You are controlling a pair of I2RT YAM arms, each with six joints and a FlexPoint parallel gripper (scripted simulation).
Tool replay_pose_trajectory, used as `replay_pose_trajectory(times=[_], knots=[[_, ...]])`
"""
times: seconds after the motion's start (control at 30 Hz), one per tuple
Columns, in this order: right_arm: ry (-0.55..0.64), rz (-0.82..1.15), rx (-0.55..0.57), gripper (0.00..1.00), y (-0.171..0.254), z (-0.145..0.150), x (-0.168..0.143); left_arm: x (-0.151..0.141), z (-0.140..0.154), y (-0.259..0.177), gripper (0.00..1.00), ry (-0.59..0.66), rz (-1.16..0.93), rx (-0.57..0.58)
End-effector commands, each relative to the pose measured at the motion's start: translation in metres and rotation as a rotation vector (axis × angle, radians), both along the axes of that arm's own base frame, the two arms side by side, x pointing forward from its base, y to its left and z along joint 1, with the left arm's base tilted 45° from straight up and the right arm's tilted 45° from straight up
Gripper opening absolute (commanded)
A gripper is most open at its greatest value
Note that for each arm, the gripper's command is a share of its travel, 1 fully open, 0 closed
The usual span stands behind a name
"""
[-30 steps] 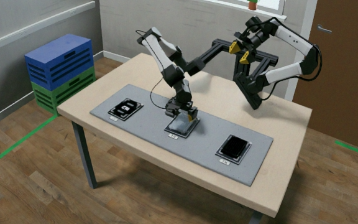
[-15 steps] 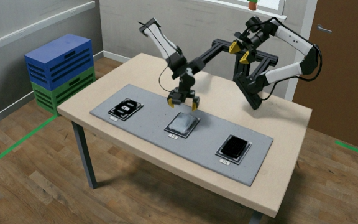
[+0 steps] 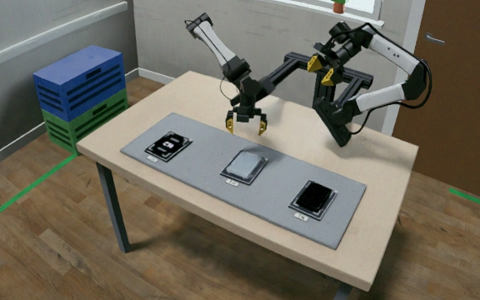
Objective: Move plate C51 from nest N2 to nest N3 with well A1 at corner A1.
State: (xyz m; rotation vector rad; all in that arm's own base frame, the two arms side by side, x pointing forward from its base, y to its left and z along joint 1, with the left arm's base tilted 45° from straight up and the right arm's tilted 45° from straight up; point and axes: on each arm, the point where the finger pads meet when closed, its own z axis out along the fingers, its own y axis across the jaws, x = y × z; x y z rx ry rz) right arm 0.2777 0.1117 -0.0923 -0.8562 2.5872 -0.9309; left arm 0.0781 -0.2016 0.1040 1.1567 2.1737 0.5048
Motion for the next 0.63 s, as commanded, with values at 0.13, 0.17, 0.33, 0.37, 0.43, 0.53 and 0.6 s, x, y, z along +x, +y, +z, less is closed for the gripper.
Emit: replay_pose_trajectory(times=[0.13, 0.17, 0.33, 0.37, 0.43, 0.53, 0.6], knots=[[0.017, 0.032, 0.004, 1.00, -0.0006, -0.0031, -0.0058, -0.0007, 0.0031, -0.0014, 1.00, -0.007, -0.002, -0.003], [0.017, 0.032, 0.004, 1.00, -0.0006, -0.0031, -0.0058, -0.0007, 0.0031, -0.0014, 1.00, -0.007, -0.002, -0.003], [0.017, 0.032, 0.004, 1.00, -0.0006, -0.0031, -0.0058, -0.0007, 0.0031, -0.0014, 1.00, -0.007, -0.002, -0.003], [0.017, 0.032, 0.004, 1.00, -0.0006, -0.0031, -0.0058, -0.0007, 0.0031, -0.0014, 1.00, -0.007, -0.002, -0.003], [0.017, 0.032, 0.004, 1.00, -0.0006, -0.0031, -0.0058, -0.0007, 0.0031, -0.0014, 1.00, -0.007, -0.002, -0.003], [0.004, 0.032, 0.005, 1.00, 0.0016, -0.0011, -0.0019, -0.0007, 0.0031, -0.0014, 1.00, -0.007, -0.002, -0.003], [0.004, 0.032, 0.005, 1.00, 0.0016, -0.0011, -0.0019, -0.0007, 0.0031, -0.0014, 1.00, -0.007, -0.002, -0.003]])
